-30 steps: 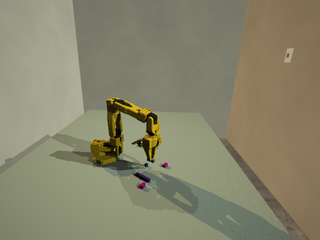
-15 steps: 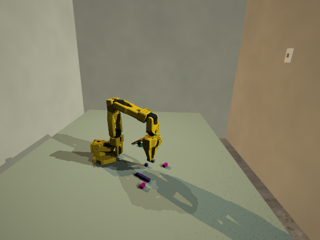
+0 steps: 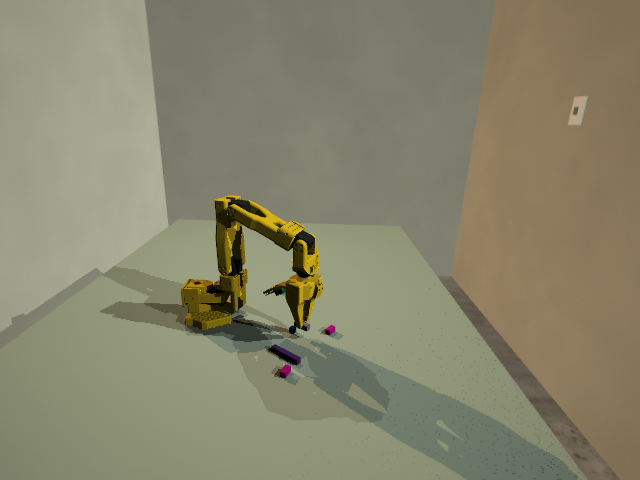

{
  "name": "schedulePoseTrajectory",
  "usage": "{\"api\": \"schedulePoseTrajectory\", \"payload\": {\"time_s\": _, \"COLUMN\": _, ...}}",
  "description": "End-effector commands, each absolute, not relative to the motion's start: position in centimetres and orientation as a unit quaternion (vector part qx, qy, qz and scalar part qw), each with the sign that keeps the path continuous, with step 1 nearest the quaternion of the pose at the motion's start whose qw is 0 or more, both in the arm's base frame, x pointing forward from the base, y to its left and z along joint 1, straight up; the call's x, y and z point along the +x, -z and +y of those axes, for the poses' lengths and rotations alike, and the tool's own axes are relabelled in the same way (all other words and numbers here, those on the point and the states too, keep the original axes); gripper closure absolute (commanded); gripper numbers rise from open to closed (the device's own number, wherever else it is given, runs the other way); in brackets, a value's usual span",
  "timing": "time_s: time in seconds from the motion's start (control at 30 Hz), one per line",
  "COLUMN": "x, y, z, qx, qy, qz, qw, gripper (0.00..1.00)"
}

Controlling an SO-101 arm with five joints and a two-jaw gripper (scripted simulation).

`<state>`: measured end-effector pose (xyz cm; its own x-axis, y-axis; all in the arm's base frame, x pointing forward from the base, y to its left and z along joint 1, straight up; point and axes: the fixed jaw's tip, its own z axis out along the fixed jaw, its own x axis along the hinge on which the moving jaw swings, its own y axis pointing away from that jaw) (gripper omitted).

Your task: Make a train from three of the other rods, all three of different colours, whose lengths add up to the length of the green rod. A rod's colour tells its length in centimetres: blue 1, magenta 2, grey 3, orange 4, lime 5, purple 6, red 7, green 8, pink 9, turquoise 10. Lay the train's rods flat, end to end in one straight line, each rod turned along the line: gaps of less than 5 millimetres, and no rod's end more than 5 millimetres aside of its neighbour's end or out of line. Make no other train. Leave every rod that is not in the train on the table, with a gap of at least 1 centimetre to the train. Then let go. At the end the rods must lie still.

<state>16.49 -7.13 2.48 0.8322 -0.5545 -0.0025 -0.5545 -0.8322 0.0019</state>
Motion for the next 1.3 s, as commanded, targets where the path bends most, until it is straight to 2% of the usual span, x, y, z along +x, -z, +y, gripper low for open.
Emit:
{"api": "schedulePoseTrajectory", "payload": {"time_s": 0.0, "x": 17.26, "y": -2.93, "z": -7.51, "qx": 0.957, "qy": -0.03, "qz": -0.29, "qw": 0.002, "gripper": 1.0}}
{"api": "schedulePoseTrajectory", "payload": {"time_s": 1.27, "x": 17.25, "y": -2.46, "z": -7.47, "qx": 0.956, "qy": -0.03, "qz": -0.291, "qw": 0.002, "gripper": 1.0}}
